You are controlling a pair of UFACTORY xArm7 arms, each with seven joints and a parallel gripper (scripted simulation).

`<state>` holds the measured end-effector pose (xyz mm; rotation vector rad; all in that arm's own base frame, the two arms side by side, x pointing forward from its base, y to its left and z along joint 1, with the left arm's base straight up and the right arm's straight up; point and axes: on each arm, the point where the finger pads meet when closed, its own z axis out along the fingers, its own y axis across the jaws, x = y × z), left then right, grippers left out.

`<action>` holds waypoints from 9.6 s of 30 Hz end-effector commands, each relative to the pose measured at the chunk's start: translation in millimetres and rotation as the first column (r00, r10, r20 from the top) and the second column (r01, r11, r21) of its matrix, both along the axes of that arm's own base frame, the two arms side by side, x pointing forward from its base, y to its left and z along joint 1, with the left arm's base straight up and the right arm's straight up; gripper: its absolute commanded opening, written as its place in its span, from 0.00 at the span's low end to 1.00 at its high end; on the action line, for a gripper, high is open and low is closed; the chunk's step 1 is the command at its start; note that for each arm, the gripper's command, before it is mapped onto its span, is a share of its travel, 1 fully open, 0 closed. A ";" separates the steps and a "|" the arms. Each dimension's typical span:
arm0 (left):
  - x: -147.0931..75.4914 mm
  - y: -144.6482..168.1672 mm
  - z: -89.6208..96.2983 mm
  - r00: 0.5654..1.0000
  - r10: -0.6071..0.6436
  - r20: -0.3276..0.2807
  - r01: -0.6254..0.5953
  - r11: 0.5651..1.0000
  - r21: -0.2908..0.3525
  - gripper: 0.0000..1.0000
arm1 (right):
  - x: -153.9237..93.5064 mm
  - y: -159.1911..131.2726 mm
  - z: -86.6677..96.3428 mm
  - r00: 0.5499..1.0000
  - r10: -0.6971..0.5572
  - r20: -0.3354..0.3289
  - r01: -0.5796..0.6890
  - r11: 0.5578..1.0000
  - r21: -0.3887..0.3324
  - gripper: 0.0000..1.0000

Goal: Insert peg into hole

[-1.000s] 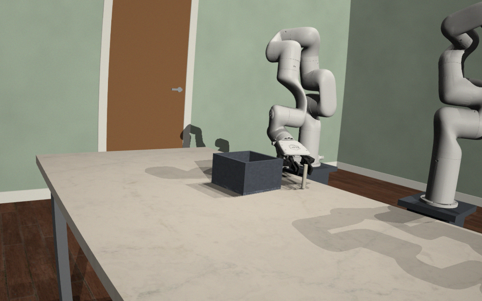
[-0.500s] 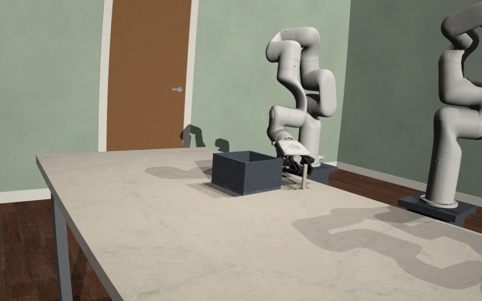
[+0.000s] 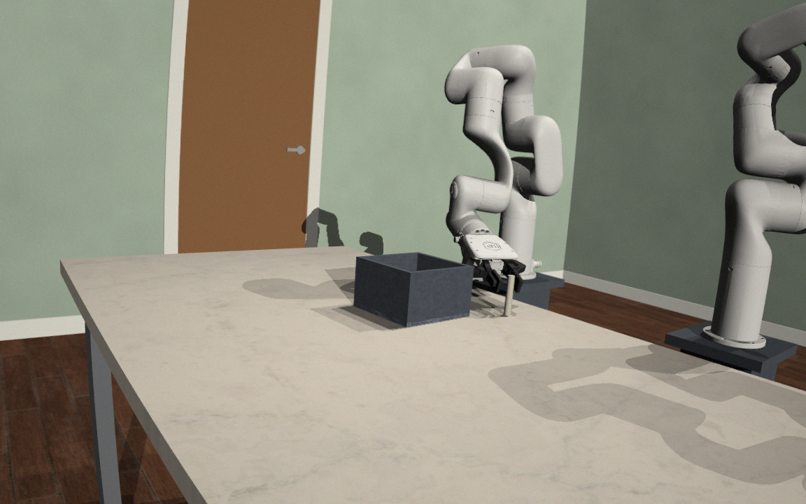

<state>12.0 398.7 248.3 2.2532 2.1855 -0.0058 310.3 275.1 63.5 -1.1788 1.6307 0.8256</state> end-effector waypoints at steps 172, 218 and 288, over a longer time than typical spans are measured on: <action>0.2 1.2 1.7 1.000 0.000 0.001 0.000 1.000 0.004 1.00 | 5.9 19.0 77.2 0.936 -0.195 -0.292 -0.193 0.409 -0.892 0.44; 0.2 1.2 1.7 1.000 0.000 0.001 0.000 1.000 0.004 1.00 | 7.5 20.4 11.9 0.936 -0.195 -0.293 -0.194 0.409 -0.892 0.00; 0.2 1.2 1.7 1.000 0.000 0.001 0.000 1.000 0.004 1.00 | 7.4 20.2 129.7 0.936 -0.196 -0.292 -0.193 0.408 -0.892 0.00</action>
